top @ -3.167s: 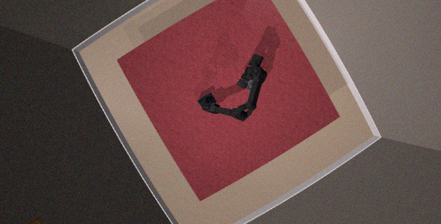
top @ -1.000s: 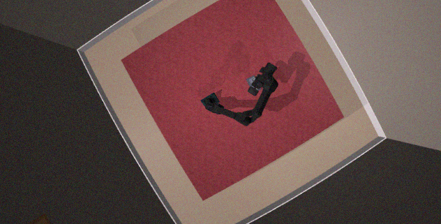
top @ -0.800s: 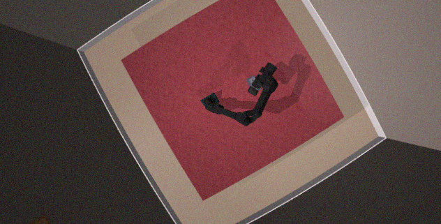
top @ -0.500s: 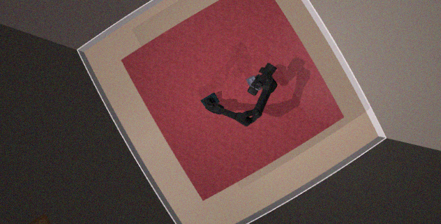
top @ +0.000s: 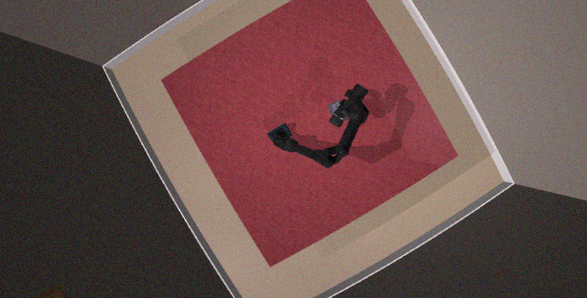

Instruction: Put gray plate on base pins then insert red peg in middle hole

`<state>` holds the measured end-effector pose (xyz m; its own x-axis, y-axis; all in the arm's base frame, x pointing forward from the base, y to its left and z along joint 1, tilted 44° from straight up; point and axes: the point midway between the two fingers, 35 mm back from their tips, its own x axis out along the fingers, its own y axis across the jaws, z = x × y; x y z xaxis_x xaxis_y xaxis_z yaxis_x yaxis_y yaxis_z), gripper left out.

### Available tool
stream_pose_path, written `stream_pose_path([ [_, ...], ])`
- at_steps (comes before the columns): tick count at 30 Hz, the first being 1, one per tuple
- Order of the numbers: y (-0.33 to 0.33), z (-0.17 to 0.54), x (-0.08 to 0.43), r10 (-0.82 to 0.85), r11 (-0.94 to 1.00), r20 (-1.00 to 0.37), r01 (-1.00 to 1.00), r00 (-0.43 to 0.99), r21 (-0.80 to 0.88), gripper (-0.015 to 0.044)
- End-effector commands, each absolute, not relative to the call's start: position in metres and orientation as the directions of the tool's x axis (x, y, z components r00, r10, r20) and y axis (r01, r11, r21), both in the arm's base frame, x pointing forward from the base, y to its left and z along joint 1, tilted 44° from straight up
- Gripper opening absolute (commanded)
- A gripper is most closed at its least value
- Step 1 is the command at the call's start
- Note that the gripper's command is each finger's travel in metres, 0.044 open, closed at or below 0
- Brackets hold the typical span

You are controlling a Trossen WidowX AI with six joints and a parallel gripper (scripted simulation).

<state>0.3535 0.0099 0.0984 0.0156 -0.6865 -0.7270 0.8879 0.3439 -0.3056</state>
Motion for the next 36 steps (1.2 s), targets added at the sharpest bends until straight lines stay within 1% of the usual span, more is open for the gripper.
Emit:
stream_pose_path([
  [1,0.0093,0.0983,0.3529,-0.687,0.342,-0.727,0.888,0.013,-0.307,0.0],
  [17,0.0076,0.097,0.3526,-0.687,0.34,-0.727,0.888,0.011,-0.309,0.0],
  [22,0.0076,0.097,0.3526,-0.687,0.34,-0.727,0.888,0.011,-0.309,0.0131],
  [23,0.0076,0.097,0.3526,-0.687,0.34,-0.727,0.888,0.011,-0.309,0.015],
  [36,0.0095,0.0986,0.3526,-0.688,0.342,-0.725,0.888,0.014,-0.308,0.015],
])
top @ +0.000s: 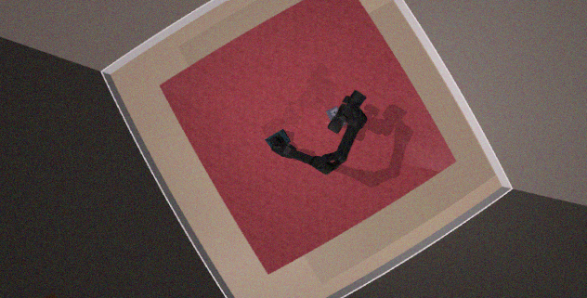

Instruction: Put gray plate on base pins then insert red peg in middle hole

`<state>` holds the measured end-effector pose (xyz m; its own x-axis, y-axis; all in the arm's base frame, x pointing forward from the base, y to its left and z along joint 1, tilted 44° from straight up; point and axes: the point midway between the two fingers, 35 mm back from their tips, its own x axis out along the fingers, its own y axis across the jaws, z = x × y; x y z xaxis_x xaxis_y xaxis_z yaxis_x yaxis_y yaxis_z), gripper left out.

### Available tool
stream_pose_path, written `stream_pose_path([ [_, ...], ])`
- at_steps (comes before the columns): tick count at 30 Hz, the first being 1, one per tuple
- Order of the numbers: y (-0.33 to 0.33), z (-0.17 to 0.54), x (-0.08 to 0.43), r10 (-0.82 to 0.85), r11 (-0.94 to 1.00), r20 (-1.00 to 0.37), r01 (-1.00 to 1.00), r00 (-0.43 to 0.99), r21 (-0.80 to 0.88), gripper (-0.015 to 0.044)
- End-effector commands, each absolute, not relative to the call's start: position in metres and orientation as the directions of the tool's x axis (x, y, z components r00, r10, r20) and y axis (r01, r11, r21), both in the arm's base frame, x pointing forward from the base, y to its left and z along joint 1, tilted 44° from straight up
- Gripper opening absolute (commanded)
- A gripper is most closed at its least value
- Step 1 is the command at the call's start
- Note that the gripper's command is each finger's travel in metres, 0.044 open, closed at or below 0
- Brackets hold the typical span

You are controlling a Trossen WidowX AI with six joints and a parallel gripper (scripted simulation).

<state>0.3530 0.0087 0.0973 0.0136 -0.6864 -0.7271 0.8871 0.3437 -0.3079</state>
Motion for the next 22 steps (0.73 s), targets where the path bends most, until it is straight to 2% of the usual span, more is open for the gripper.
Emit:
stream_pose_path([
  [1,0.01,0.099,0.353,-0.689,0.342,-0.725,0.888,0.015,-0.307,0.015],
  [22,0.022,0.115,0.354,-0.689,0.343,-0.725,0.888,0.016,-0.307,0.015],
])
